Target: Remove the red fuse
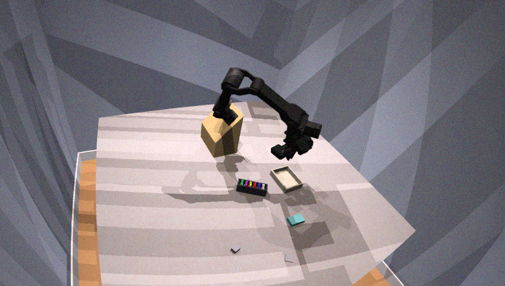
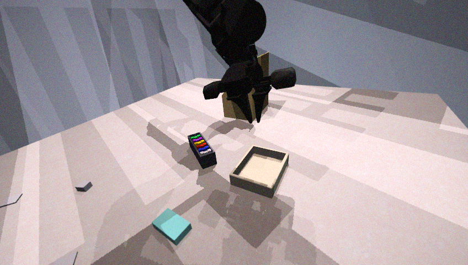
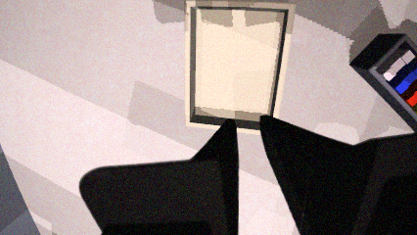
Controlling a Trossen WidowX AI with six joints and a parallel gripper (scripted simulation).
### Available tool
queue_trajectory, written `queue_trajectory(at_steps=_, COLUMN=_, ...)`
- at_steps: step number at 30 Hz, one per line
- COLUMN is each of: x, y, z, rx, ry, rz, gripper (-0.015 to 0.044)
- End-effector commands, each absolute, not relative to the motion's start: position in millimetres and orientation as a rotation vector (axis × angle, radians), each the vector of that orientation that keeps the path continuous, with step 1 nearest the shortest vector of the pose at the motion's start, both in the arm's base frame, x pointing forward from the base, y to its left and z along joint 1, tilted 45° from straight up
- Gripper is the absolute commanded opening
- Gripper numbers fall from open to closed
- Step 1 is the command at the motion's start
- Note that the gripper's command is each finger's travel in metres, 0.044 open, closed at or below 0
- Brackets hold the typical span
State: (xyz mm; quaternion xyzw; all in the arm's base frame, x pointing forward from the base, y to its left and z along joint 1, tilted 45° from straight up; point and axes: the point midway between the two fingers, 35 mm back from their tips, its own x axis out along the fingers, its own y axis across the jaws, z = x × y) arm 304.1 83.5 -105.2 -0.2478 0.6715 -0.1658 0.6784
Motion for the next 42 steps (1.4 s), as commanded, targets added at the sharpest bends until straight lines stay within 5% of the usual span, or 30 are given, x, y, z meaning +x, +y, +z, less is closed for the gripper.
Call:
queue_trajectory(at_steps=1, x=316.3, y=18.4, z=-75.7, rx=-0.346, ry=1.385, rz=-0.668, gripper=0.0067)
queue_trajectory(at_steps=8, x=308.9, y=-66.0, z=-39.1, rx=-0.101, ry=1.184, rz=-1.034, gripper=0.0067)
queue_trajectory(at_steps=42, x=308.1, y=-83.9, z=-52.8, rx=-0.100, ry=1.182, rz=-1.037, gripper=0.0067)
